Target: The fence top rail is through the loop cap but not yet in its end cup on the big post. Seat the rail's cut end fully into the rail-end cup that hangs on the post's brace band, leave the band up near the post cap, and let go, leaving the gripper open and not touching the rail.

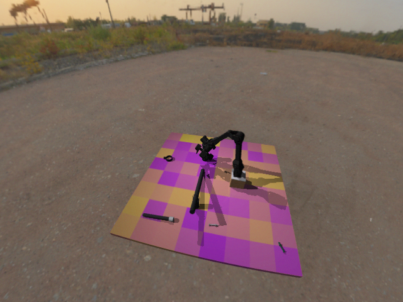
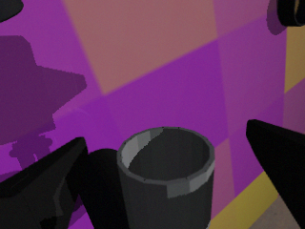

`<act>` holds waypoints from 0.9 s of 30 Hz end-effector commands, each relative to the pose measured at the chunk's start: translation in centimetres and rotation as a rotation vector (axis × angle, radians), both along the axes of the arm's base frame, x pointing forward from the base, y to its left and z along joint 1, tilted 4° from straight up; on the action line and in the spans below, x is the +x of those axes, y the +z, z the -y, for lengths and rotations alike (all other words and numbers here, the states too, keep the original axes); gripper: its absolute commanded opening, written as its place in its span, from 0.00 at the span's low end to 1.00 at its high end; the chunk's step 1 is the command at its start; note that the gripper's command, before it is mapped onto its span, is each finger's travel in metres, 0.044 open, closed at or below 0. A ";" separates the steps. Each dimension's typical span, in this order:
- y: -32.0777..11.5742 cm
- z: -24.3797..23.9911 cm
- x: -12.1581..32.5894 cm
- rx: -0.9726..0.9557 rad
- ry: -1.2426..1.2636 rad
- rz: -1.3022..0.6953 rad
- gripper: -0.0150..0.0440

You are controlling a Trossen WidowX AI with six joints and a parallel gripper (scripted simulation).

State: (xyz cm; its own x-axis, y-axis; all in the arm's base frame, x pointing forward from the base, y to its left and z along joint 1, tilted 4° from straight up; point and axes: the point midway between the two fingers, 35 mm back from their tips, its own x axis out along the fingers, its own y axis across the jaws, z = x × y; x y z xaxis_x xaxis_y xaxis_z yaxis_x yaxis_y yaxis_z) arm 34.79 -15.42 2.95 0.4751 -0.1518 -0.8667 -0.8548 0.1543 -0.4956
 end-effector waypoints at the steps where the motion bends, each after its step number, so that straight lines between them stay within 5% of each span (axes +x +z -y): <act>1: -1.0 0.1 0.2 0.004 -0.006 -0.007 1.00; 5: -1.0 0.1 0.2 0.004 -0.006 -0.007 1.00; 19: -1.0 0.1 0.2 0.004 -0.006 -0.007 0.38; 27: -1.0 0.0 -0.1 0.004 0.030 -0.009 0.25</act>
State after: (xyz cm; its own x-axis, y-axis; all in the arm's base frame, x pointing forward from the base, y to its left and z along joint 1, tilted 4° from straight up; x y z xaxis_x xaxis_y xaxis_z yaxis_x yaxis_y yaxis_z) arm 34.94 -15.43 2.04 0.4697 -0.1463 -0.8706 -0.8583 0.1550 -0.4891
